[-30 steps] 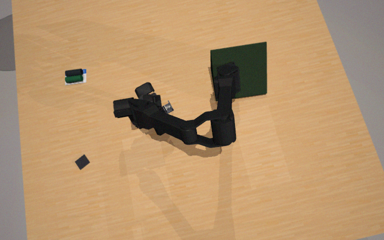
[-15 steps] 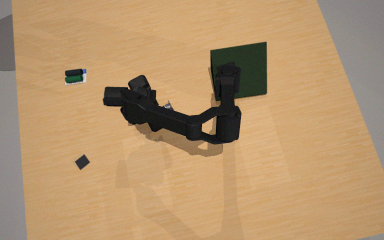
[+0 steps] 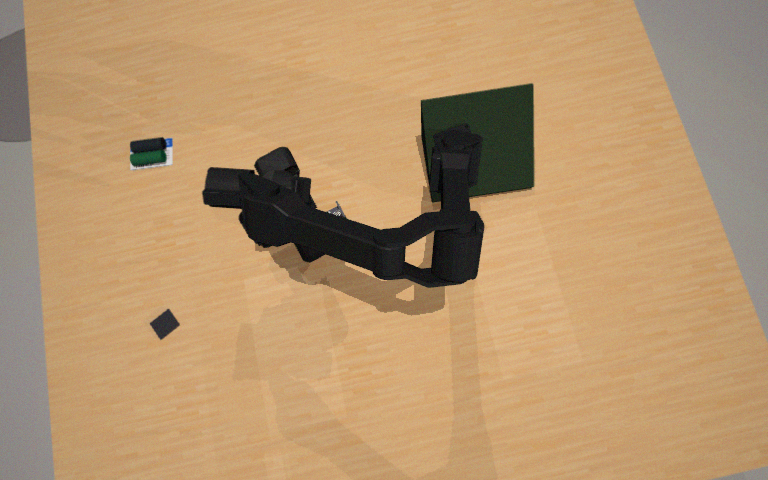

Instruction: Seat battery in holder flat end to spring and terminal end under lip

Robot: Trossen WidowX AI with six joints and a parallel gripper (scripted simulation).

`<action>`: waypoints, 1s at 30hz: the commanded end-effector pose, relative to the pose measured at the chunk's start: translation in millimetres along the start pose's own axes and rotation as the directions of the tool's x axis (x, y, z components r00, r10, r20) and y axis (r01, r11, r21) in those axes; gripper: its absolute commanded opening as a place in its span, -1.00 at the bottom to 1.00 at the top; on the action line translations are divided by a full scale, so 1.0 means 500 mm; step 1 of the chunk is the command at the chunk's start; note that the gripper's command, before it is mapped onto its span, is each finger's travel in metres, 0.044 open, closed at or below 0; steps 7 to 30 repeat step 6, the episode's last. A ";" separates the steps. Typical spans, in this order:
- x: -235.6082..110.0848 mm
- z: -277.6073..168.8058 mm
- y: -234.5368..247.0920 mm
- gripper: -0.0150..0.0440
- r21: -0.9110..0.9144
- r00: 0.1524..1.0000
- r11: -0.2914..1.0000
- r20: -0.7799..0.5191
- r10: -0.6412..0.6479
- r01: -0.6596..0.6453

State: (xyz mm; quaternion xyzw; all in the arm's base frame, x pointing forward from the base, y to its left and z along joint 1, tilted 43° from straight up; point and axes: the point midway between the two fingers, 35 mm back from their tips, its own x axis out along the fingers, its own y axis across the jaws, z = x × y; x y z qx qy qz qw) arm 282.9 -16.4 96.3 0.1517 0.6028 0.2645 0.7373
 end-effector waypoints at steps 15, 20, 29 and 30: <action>-0.001 -0.001 -0.001 1.00 -0.005 1.000 1.000 -0.004 -0.004 0.004; -0.001 -0.001 -0.001 1.00 -0.005 1.000 1.000 -0.004 -0.004 0.004; -0.001 -0.001 -0.001 1.00 -0.005 1.000 1.000 -0.004 -0.004 0.004; -0.001 -0.001 -0.001 1.00 -0.005 1.000 1.000 -0.004 -0.004 0.004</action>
